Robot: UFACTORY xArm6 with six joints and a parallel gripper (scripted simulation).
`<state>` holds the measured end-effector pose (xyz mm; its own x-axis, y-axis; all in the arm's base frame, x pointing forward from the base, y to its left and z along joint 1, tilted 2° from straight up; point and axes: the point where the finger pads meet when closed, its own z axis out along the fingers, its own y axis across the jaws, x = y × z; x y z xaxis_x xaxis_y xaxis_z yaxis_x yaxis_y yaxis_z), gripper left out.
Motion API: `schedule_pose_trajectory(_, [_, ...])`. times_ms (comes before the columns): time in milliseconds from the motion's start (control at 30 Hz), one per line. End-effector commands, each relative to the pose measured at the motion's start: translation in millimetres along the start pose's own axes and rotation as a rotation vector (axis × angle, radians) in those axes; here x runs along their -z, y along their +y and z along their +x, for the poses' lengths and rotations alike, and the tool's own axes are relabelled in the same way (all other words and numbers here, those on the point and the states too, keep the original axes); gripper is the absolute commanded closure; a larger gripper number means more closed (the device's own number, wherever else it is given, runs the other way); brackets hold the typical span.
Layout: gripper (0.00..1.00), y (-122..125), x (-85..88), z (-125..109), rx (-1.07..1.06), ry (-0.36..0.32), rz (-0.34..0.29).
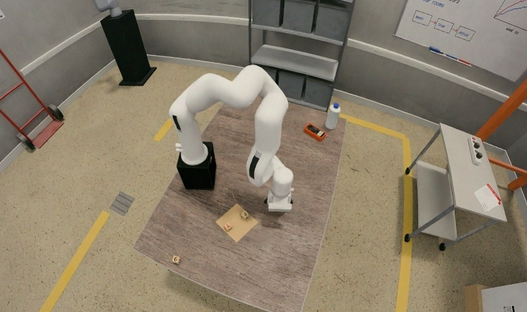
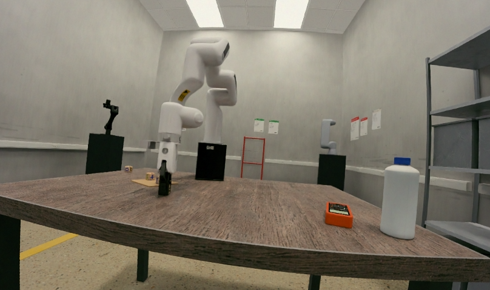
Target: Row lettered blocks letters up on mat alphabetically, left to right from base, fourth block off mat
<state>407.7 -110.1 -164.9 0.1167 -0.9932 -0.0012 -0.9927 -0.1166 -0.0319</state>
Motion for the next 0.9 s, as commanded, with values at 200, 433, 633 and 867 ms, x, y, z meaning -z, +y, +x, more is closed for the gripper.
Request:
schedule_pose_trajectory(200, [0.72, -1, 12.1, 0, 0.0, 0.001, 0.003])
schedule_pose_trajectory(433, [0.72, -1, 66.9, 0, 0.0, 0.001, 0.003])
schedule_pose_trajectory(633, [0.72, -1, 92.9, 0, 0.0, 0.001, 0.003])
schedule_pose_trajectory(867, [0.72, -1, 100.9, 0, 0.0, 0.001, 0.003])
